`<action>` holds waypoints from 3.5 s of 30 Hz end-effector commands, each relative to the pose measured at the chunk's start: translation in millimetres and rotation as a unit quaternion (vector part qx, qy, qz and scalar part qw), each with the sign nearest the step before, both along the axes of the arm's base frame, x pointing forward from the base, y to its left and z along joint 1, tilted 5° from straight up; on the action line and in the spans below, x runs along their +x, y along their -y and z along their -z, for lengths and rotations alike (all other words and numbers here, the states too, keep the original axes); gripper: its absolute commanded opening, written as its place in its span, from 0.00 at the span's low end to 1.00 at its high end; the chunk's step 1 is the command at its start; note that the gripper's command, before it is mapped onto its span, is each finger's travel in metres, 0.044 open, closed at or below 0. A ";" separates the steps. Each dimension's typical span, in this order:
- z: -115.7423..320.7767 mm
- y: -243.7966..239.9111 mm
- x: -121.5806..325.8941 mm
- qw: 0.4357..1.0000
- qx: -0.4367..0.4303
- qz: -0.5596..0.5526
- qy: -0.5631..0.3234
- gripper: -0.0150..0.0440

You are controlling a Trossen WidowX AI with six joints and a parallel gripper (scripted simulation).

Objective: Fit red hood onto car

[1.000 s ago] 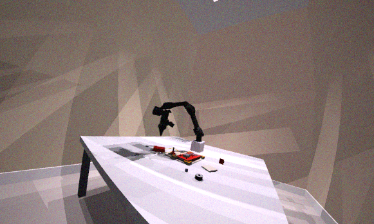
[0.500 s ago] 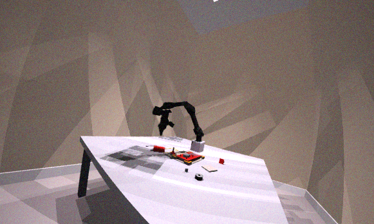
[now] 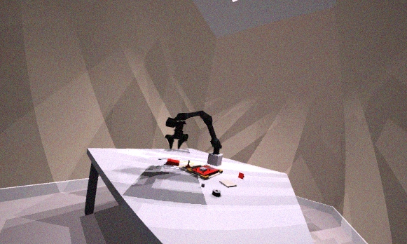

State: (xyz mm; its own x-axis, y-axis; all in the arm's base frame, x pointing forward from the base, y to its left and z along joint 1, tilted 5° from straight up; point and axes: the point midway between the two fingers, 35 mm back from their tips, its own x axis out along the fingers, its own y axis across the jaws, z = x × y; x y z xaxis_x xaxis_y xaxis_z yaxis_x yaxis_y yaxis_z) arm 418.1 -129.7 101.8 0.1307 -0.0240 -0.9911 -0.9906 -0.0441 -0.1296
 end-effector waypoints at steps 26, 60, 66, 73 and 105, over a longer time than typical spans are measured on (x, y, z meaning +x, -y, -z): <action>31.6 12.3 -14.8 0.657 0.096 0.747 0.011 1.00; 50.7 21.8 -21.0 0.369 0.115 0.922 0.015 1.00; 54.1 21.9 -20.5 0.369 0.115 0.922 0.015 1.00; 58.2 22.0 -19.9 0.369 0.115 0.922 0.015 1.00; 76.9 22.0 -17.6 0.369 0.115 0.922 0.015 1.00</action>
State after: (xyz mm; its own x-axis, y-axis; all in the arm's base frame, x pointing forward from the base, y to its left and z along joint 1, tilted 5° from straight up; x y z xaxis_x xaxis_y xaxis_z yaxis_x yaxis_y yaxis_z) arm 400.7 -152.7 27.7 0.1143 -0.0202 -0.9932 0.6900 0.7209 0.0647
